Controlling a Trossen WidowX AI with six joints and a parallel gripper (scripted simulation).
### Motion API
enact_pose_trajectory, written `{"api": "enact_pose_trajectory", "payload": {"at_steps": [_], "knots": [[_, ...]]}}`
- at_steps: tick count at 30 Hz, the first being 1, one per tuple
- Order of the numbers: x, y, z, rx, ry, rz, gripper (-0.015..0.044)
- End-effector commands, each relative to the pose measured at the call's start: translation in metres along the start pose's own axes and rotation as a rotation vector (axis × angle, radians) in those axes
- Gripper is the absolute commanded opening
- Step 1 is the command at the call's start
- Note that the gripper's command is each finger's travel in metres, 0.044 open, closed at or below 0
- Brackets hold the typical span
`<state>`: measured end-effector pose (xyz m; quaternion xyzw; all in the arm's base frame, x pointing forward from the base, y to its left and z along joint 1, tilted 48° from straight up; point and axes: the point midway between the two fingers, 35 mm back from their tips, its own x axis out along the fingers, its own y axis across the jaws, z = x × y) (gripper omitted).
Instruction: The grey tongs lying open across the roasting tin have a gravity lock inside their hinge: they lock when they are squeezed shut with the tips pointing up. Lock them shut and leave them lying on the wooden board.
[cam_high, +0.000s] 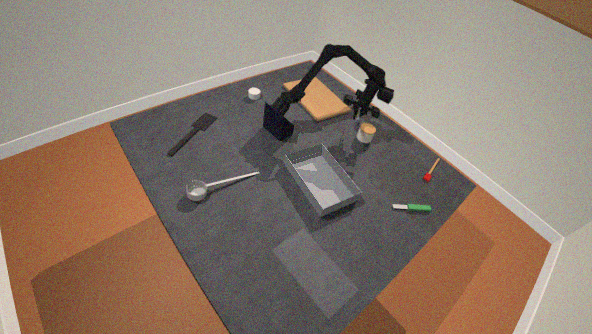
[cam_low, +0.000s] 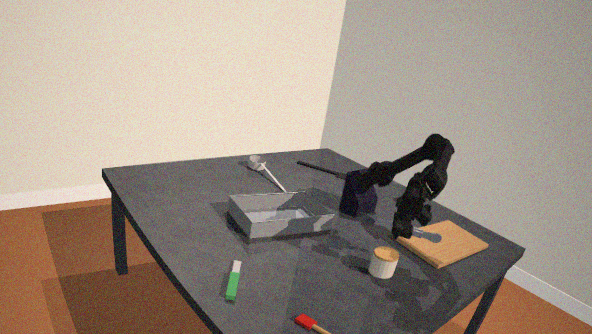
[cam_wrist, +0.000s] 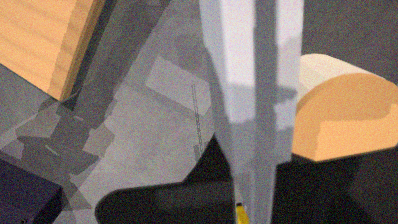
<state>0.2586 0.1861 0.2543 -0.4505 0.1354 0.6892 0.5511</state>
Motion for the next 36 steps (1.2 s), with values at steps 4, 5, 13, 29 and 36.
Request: {"api": "enact_pose_trajectory", "payload": {"at_steps": [4,5,13,29,36], "knots": [[0.008,0.012,0.023,-0.045,0.041,0.023,-0.015],[0.009,0.014,0.027,-0.052,0.046,0.027,-0.015],[0.018,0.031,0.054,-0.107,0.085,0.051,-0.015],[0.027,0.07,0.101,-0.233,0.139,0.06,-0.015],[0.027,0.088,0.12,-0.284,0.154,0.05,-0.015]]}}
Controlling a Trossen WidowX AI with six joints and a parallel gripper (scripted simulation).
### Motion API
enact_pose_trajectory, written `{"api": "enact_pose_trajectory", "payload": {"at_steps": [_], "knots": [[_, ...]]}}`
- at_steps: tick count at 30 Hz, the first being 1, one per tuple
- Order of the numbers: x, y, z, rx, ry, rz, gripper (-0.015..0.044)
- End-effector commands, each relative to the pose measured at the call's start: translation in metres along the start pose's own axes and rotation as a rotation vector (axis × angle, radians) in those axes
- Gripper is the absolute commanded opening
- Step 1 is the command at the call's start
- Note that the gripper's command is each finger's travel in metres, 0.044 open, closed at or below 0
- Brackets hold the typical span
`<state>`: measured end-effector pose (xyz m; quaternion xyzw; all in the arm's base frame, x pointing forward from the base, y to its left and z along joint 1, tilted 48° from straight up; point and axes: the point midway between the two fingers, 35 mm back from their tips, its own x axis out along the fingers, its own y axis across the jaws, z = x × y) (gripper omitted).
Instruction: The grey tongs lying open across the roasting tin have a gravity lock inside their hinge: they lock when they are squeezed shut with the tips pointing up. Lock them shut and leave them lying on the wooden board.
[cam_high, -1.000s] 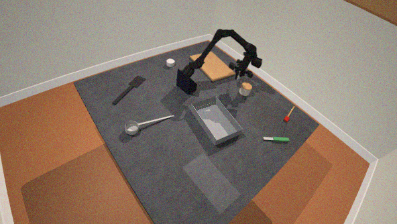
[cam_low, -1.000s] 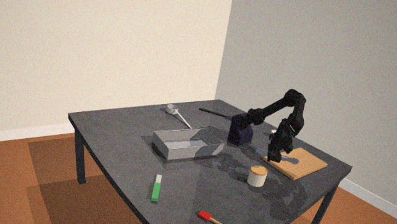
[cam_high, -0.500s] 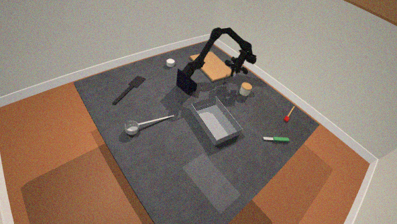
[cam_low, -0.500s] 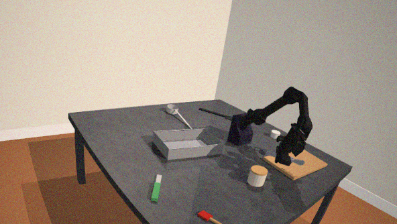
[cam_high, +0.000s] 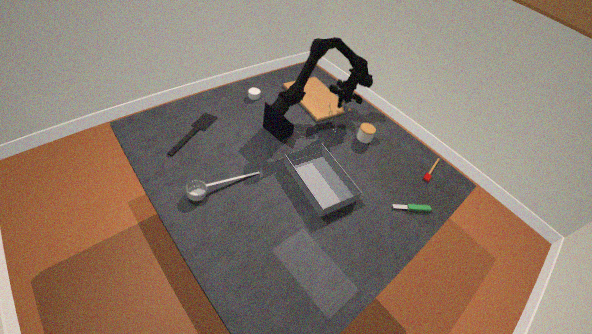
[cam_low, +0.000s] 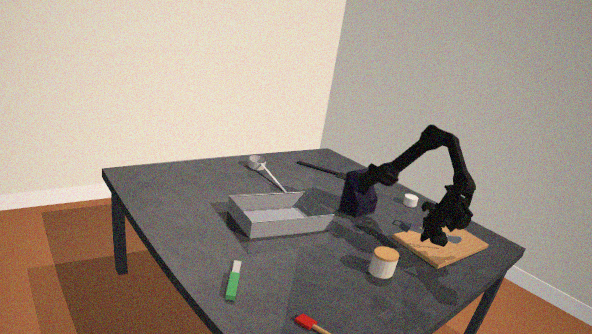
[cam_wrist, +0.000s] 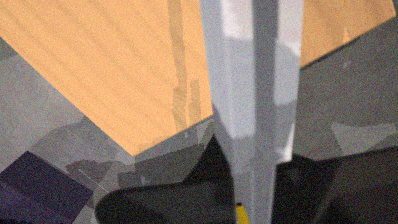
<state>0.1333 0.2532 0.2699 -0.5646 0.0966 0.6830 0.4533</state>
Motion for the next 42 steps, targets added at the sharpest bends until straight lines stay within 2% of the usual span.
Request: {"api": "enact_pose_trajectory", "payload": {"at_steps": [1,22,42], "knots": [[-0.003,0.006,0.01,-0.022,0.012,-0.015,-0.015],[-0.019,0.047,0.064,-0.144,0.016,-0.095,-0.015],[-0.044,0.088,0.1,-0.227,-0.055,-0.194,-0.015]]}}
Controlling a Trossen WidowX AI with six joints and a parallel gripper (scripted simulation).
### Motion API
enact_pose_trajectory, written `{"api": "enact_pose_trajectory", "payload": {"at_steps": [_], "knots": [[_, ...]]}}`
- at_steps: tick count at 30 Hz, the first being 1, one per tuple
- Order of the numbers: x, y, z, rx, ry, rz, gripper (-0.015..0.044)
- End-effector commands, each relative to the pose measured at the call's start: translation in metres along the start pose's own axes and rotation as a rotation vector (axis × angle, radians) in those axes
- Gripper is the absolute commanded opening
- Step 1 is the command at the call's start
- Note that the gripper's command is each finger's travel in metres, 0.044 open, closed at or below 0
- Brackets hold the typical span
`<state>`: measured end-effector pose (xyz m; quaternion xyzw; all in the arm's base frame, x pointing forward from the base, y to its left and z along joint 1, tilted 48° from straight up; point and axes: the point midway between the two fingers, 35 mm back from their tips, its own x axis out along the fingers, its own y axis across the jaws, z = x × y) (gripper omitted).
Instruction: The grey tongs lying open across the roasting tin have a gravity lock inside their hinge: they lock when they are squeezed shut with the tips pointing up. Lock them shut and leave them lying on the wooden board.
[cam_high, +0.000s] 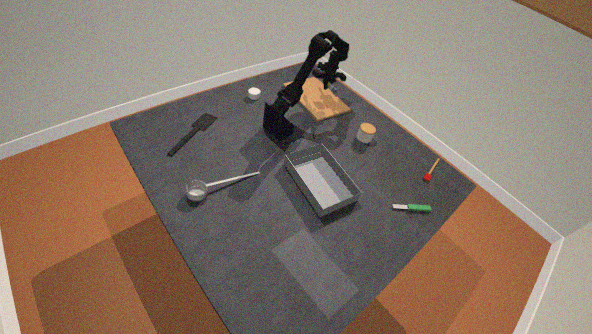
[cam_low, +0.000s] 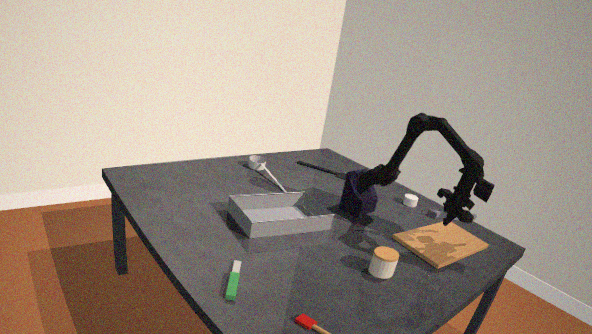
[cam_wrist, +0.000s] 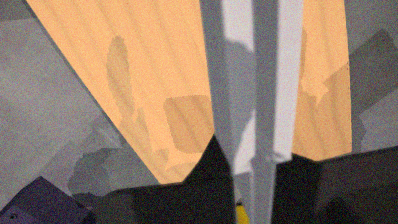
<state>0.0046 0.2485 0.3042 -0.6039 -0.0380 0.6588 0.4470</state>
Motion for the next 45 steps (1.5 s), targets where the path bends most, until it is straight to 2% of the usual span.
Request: {"api": "enact_pose_trajectory", "payload": {"at_steps": [1,18,25,45], "knots": [[-0.008,0.004,0.006,-0.006,-0.018,-0.028,-0.015],[-0.038,0.026,0.032,-0.032,-0.128,-0.117,-0.015],[-0.039,0.027,0.032,-0.033,-0.133,-0.12,-0.015],[-0.019,0.039,0.033,0.017,-0.337,0.056,-0.015]]}}
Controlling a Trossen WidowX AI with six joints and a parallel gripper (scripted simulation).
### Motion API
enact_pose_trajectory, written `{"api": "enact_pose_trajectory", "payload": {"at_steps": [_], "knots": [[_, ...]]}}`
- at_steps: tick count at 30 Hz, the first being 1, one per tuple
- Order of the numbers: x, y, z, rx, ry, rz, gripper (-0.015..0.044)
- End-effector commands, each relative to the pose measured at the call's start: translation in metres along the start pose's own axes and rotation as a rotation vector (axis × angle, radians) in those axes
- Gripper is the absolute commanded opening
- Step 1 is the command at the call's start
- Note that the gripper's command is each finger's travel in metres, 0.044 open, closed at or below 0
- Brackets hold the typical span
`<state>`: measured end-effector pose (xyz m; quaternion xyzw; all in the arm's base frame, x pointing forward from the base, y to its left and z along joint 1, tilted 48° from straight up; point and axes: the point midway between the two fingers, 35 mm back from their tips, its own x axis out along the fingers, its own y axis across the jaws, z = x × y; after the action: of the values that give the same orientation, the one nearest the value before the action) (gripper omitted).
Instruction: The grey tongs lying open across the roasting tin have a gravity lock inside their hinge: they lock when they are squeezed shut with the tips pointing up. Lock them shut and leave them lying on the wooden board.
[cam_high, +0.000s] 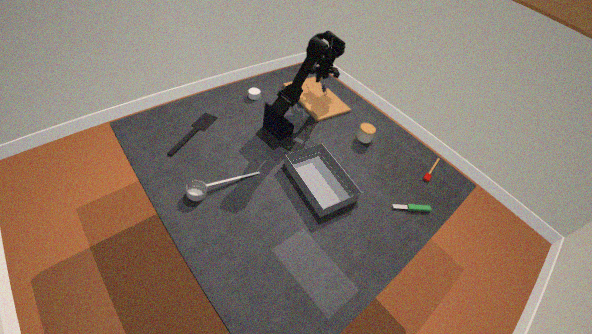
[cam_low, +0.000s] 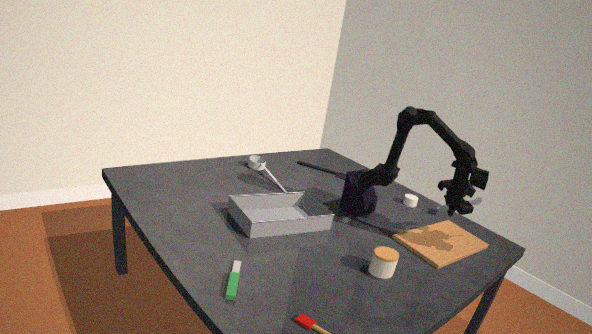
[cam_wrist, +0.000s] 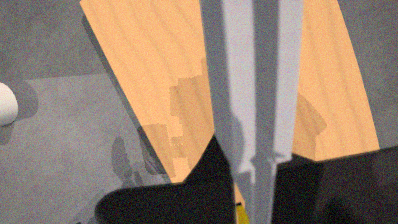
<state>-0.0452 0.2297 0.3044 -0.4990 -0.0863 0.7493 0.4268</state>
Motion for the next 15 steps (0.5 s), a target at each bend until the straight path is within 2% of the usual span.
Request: {"api": "enact_pose_trajectory", "payload": {"at_steps": [1,15], "knots": [[0.0004,0.0009,0.0005,0.01,-0.057,0.02,-0.015],[0.0025,0.0006,0.0,0.032,-0.273,0.068,-0.015]]}}
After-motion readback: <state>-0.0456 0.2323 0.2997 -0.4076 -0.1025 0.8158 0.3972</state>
